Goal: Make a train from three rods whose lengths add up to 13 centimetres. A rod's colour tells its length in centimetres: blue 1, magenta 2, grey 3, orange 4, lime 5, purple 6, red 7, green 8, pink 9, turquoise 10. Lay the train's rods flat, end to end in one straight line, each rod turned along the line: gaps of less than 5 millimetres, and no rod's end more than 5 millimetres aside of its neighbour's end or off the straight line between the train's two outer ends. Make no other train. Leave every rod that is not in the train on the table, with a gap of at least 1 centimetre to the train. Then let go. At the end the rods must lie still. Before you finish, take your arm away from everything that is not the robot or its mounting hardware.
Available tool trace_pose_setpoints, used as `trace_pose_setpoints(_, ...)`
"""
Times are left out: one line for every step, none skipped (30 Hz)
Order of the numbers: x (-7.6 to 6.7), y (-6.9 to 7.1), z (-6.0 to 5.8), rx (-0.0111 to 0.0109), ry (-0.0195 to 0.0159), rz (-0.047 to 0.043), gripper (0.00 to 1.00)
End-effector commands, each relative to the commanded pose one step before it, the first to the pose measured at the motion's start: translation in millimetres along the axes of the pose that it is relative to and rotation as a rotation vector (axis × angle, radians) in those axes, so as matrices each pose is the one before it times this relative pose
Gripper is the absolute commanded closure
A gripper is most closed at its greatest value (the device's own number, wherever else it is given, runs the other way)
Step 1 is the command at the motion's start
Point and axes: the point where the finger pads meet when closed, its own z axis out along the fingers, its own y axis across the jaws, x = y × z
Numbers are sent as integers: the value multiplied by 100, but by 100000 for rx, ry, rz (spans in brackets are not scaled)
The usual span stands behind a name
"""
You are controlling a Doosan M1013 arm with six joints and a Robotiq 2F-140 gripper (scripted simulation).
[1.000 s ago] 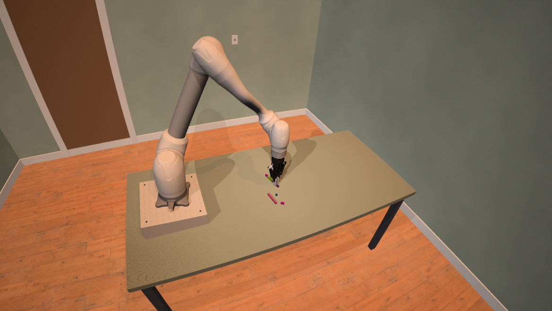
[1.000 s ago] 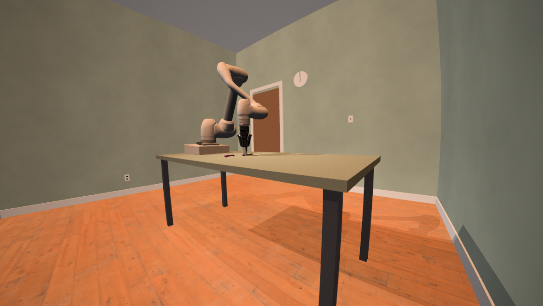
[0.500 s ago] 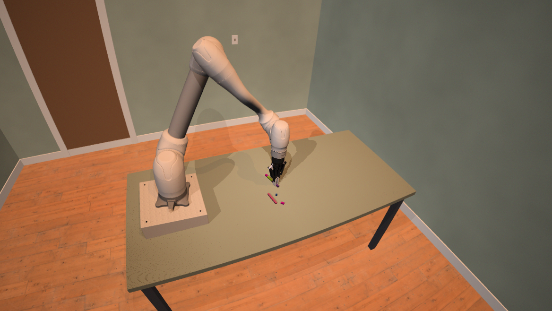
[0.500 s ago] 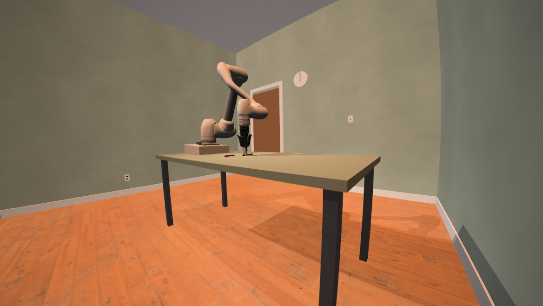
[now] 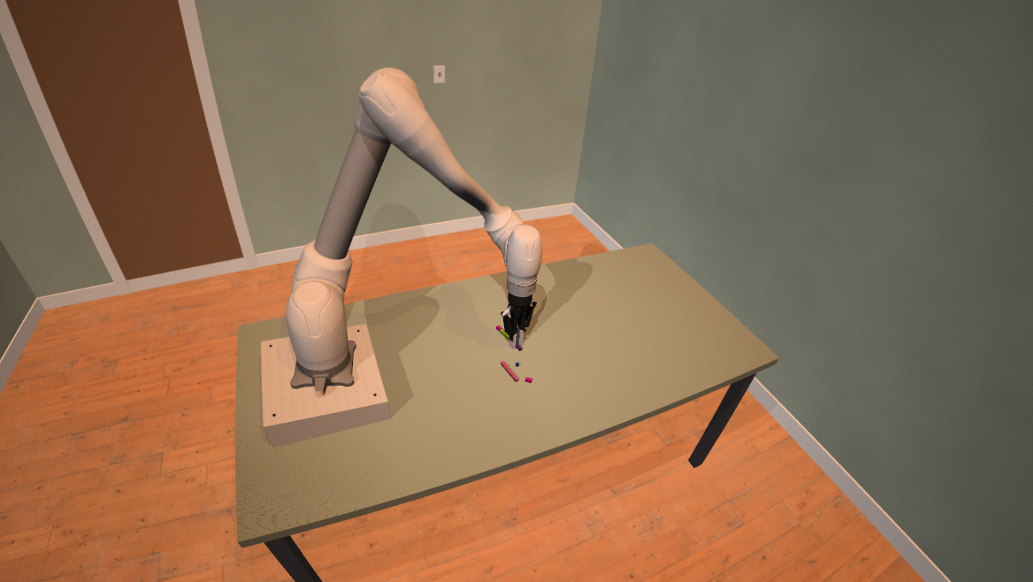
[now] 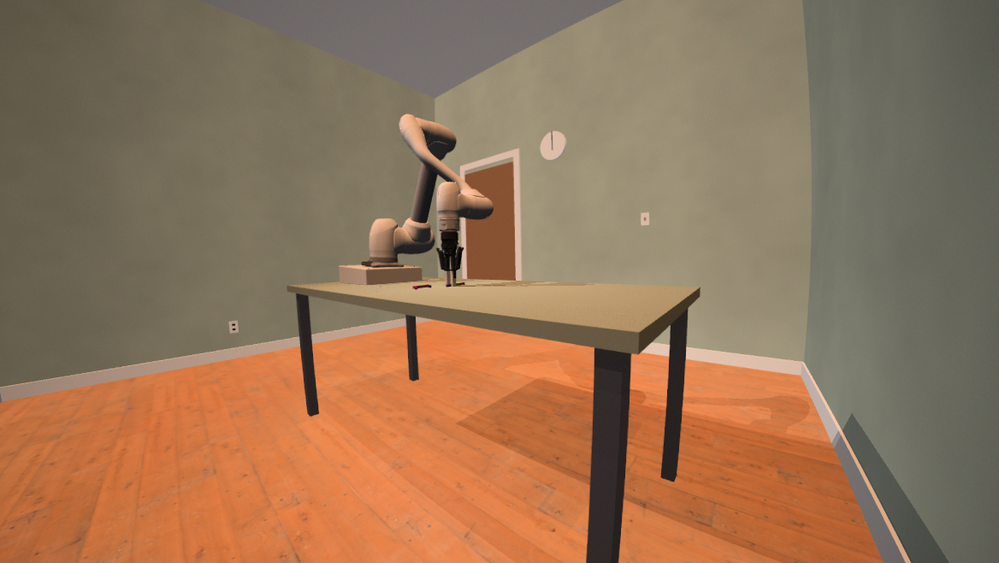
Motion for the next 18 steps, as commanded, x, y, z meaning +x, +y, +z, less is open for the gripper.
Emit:
trace_pose_setpoints(4,4,-12,-19,15,-2,85)
trace_pose_setpoints(0,0,0,0,0,0,85)
trace_pose_setpoints(0,0,0,0,0,0,85)
trace_pose_setpoints(0,0,0,0,0,0,85)
trace_pose_setpoints(0,0,0,0,0,0,85)
trace_pose_setpoints(0,0,0,0,0,0,85)
trace_pose_setpoints(0,0,-3,0,0,0,85)
trace_pose_setpoints(0,0,-19,0,0,0,85)
trace_pose_setpoints(0,0,-49,0,0,0,85)
trace_pose_setpoints(0,0,-89,0,0,0,85)
trace_pose_setpoints(0,0,-136,0,0,0,85)
trace_pose_setpoints(0,0,-187,0,0,0,85)
trace_pose_setpoints(0,0,-242,0,0,0,85)
trace_pose_setpoints(0,0,-296,0,0,0,85)
trace_pose_setpoints(0,0,-349,0,0,0,85)
trace_pose_setpoints(0,0,-399,0,0,0,85)
trace_pose_setpoints(0,0,0,0,0,0,85)
trace_pose_setpoints(0,0,0,0,0,0,85)
